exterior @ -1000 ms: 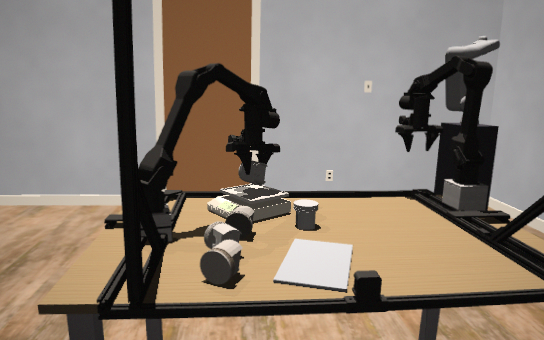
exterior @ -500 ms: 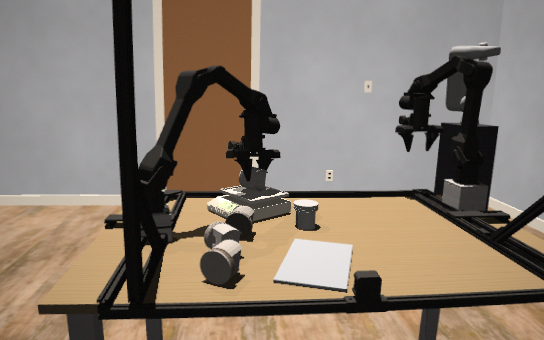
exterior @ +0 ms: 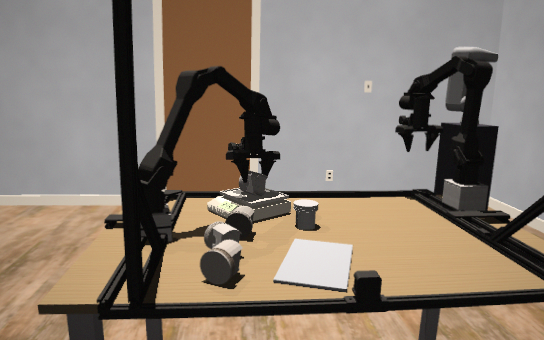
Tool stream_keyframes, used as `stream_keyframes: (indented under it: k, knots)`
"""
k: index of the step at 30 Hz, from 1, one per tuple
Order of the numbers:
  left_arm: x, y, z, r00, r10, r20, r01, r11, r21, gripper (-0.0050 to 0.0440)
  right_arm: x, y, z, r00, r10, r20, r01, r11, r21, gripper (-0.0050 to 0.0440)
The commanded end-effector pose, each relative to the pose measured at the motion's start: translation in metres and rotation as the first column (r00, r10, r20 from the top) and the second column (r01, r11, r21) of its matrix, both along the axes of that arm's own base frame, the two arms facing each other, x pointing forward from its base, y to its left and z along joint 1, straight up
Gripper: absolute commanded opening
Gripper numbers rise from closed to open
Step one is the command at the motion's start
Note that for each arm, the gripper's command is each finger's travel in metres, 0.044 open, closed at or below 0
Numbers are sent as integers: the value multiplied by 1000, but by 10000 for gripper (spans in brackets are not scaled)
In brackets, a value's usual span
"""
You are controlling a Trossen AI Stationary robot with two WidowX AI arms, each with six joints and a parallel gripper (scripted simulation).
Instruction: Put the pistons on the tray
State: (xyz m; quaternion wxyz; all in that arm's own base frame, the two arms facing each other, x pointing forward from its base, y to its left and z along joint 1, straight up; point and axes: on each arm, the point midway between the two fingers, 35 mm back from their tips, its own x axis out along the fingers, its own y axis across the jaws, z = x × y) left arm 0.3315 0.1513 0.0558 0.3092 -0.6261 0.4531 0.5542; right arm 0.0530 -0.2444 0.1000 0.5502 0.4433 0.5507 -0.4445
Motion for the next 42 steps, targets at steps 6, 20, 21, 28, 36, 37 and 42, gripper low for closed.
stream_keyframes:
  k: [6, 20, 21, 28, 36, 37, 42]
  knots:
    - [0, -1, -1, 1000, 3, 0, -3, 1000, -5, 378, 0, 0, 0, 1000, 1, 2, -1, 1000, 1, 440]
    - [0, 2, 10, 1000, 3, 0, -3, 1000, -5, 378, 0, 0, 0, 1000, 1, 2, -1, 1000, 1, 440]
    - [0, 2, 10, 1000, 3, 0, -3, 1000, -5, 378, 0, 0, 0, 1000, 1, 2, -1, 1000, 1, 440]
    - [1, 5, 22, 1000, 3, 0, -3, 1000, -5, 378, 0, 0, 0, 1000, 1, 2, -1, 1000, 1, 440]
    - [1, 8, 35, 1000, 3, 0, -3, 1000, -5, 378, 0, 0, 0, 1000, 1, 2, -1, 1000, 1, 440]
    - [1, 8, 35, 1000, 3, 0, -3, 1000, -5, 378, 0, 0, 0, 1000, 1, 2, -1, 1000, 1, 440]
    - [1, 9, 41, 1000, 3, 0, -3, 1000, -5, 378, 0, 0, 0, 1000, 1, 2, -1, 1000, 1, 440]
